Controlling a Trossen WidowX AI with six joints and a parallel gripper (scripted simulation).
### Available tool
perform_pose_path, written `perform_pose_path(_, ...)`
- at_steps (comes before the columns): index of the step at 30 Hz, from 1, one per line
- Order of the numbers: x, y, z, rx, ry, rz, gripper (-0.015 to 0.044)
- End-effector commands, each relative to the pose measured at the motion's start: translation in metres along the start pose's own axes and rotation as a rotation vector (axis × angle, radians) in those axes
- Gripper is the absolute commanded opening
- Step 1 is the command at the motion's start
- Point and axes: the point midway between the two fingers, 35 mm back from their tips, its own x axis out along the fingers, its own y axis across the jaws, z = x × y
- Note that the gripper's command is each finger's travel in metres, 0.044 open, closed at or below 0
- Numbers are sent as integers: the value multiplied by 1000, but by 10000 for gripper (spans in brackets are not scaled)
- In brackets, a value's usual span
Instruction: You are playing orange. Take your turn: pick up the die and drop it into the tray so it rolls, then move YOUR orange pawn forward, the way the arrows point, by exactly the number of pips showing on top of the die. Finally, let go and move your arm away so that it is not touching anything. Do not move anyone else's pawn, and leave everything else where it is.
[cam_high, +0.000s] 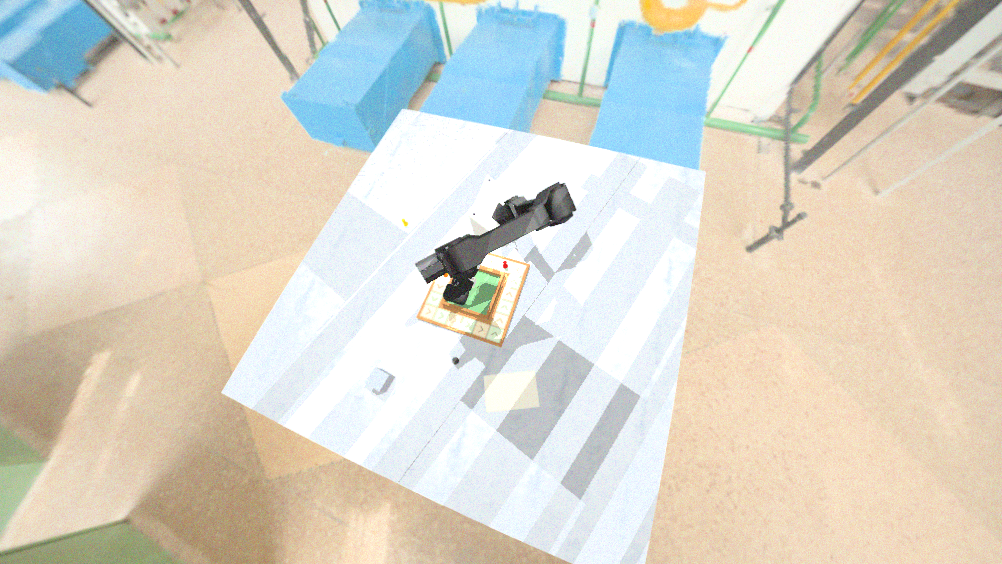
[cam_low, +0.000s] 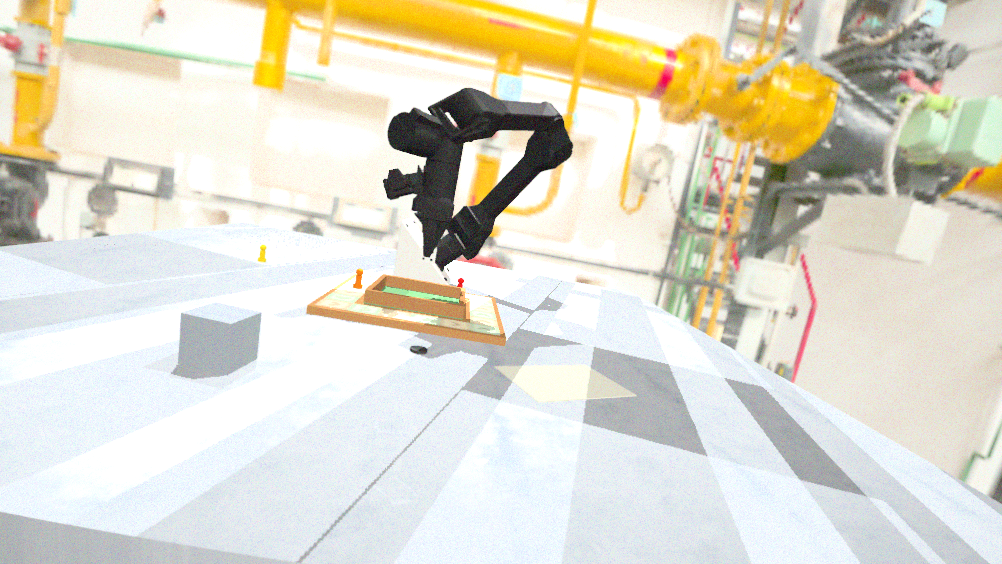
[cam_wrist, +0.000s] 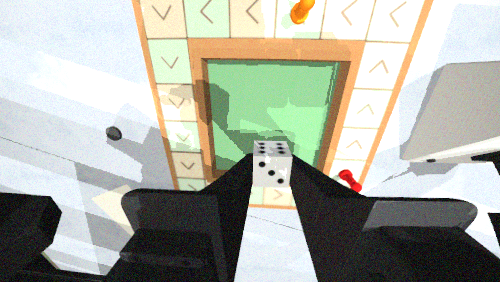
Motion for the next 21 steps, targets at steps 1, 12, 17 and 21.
perform_pose_path(1,2,-3,3,30,2,-7,0)
perform_pose_path(12,12,-10,4,23,-293,-109,0)
perform_pose_path(17,15,-12,5,23,-456,-123,0)
perform_pose_path(21,15,-12,6,24,-586,-111,0)
